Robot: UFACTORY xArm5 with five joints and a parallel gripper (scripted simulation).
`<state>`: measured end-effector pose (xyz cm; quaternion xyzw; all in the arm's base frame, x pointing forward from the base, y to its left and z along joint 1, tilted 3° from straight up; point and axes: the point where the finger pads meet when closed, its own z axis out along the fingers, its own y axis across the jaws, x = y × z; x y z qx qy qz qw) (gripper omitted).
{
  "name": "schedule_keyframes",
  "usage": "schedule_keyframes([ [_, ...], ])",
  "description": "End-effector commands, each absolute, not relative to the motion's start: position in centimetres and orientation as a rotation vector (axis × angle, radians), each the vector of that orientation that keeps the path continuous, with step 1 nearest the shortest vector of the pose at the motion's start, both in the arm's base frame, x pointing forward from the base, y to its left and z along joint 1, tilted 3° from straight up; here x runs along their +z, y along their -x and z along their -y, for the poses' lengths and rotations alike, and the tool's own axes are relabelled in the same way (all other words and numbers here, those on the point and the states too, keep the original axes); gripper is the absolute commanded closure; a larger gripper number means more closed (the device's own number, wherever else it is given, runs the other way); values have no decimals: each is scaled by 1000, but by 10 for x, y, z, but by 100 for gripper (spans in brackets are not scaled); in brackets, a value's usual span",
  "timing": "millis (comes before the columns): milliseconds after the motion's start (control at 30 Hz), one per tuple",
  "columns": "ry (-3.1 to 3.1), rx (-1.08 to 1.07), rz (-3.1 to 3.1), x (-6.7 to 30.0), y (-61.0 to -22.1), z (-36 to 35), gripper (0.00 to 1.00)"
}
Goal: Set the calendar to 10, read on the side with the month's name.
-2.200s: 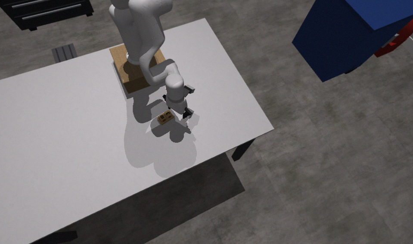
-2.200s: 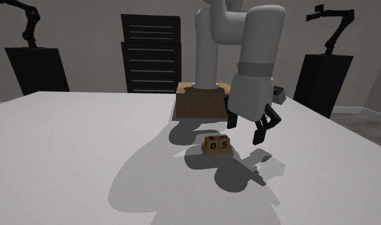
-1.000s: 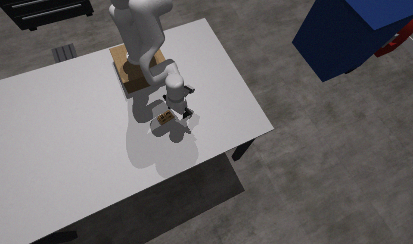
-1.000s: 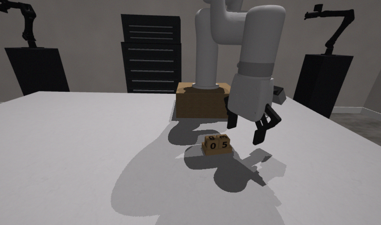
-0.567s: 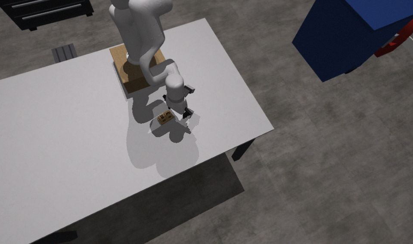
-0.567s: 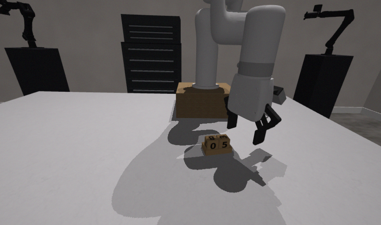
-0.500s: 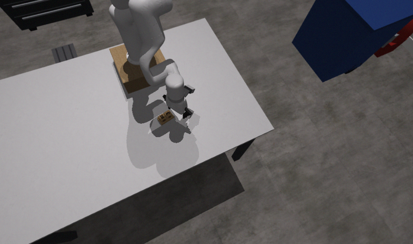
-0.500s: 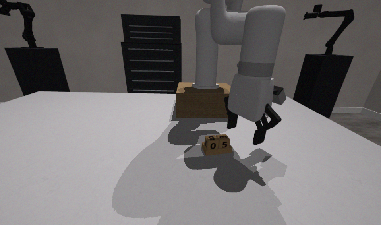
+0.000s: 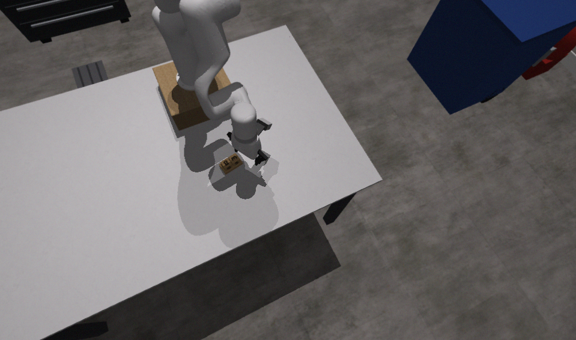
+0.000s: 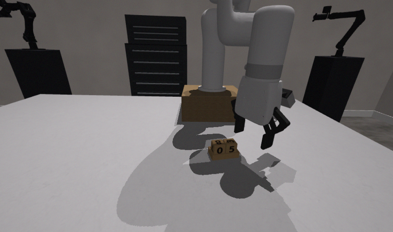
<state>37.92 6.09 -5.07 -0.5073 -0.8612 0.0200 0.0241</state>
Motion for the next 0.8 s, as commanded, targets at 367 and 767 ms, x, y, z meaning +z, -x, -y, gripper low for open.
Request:
schedule_keyframes([
  [367,1584,59,2659,-50,-381,-61,0],
  [767,1908,65,2442,-50,-385,-48,0],
])
